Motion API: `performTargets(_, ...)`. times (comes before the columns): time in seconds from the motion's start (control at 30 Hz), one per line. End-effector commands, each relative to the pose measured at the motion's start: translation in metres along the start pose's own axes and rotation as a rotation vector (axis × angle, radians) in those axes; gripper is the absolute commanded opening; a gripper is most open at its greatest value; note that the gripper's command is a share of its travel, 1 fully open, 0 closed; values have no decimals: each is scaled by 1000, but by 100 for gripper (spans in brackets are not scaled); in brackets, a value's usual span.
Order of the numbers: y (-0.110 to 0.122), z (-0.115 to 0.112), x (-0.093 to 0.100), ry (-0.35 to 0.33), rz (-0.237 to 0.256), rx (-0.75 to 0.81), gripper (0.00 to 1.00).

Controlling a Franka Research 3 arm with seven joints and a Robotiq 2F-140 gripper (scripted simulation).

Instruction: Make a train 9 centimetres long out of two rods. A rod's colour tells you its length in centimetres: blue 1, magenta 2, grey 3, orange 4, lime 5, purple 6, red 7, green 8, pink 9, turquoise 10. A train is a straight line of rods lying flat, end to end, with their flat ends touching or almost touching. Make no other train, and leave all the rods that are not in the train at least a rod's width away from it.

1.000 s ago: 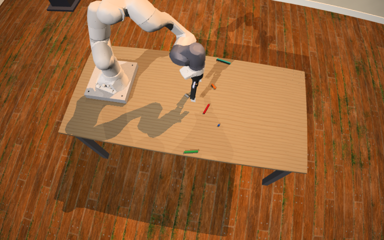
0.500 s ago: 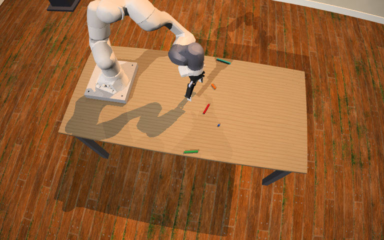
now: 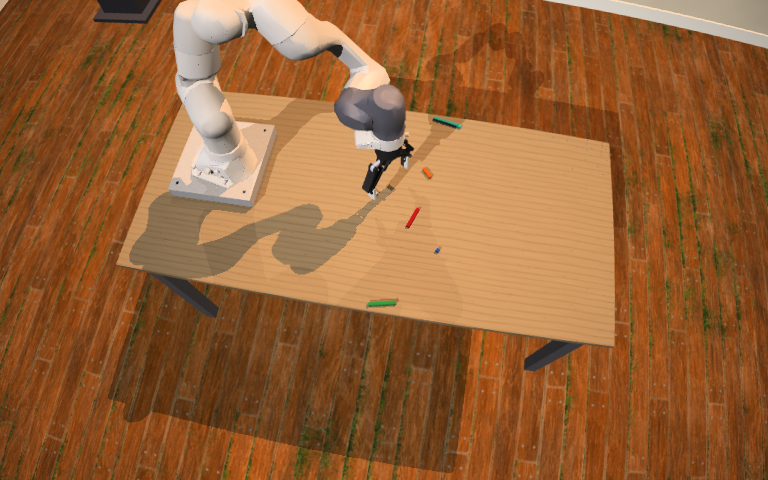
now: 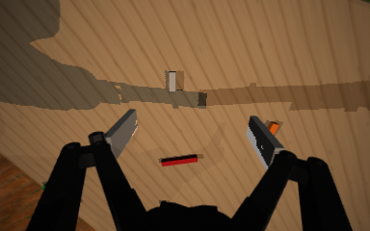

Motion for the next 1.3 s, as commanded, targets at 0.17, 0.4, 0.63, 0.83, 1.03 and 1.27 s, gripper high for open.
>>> performTargets(0.17,-1,3,-1,-11,9,-214,100)
performTargets(0.4,-1,3,-1,-11,9,-215,100)
performTargets(0.63,-1,3,-1,-11,9,-215,100)
performTargets(0.83,-1,3,-1,-11,9,-215,100)
performTargets(1.03,-1,3,-1,-11,9,-215,100)
performTargets(1.27,-1,3,-1,-11,9,-215,100)
Point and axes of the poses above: the point where the finger pads meet when closed, its own x axis back along the fingers, its own y axis across the jaws, z = x × y, the point moved 5 cm from there along x, back along the fingers, and after that the axes turned 8 degrees about -x, right-handed, at the moved point
